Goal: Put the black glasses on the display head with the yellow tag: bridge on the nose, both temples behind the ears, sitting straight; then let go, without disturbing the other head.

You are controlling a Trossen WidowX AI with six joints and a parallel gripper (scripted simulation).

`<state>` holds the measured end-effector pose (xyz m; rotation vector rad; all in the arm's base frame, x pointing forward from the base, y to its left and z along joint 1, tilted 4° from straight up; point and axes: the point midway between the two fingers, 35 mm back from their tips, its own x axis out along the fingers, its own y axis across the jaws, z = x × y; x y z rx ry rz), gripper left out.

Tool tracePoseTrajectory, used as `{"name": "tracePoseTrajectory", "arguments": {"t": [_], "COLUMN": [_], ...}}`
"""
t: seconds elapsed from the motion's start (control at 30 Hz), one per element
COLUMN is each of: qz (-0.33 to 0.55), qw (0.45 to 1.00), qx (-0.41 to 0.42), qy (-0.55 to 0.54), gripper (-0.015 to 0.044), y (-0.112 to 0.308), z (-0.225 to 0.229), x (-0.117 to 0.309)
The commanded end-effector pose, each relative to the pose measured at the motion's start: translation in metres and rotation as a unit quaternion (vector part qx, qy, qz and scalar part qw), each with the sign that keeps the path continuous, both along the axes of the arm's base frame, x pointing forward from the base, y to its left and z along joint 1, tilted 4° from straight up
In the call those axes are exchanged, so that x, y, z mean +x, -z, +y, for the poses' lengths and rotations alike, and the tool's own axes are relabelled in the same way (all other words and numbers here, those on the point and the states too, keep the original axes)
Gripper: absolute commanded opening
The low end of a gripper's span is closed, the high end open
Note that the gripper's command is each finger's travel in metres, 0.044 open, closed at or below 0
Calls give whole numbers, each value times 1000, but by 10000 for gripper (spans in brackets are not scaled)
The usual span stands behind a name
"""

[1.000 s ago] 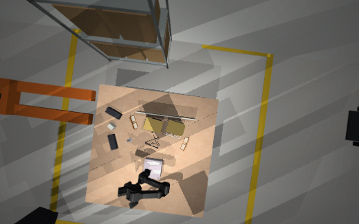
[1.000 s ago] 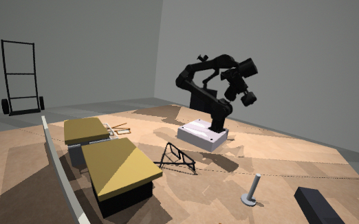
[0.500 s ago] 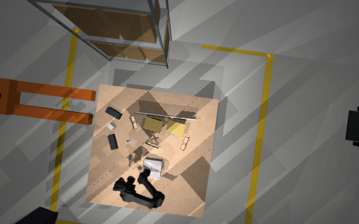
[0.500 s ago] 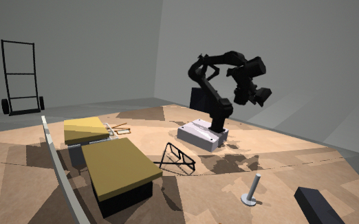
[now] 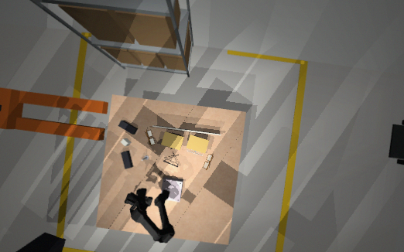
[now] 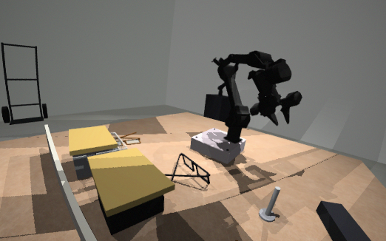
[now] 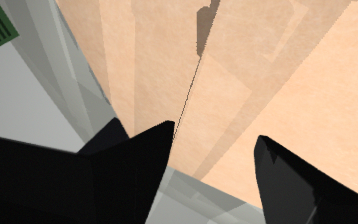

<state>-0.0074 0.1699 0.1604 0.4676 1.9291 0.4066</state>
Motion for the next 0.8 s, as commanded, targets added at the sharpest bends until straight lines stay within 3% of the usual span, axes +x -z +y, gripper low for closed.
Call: {"name": "tracePoseTrajectory", "arguments": {"t": [0.0,0.4,0.77], "qz": [-177,-314,-379], "qw": [978,917,837], "qx": [23,-3,-43], "qy": [-105,-246,-392], "gripper": [200,200,200], "y": [8,26,46], "z": [12,-10,-55], "x": [75,151,212]}}
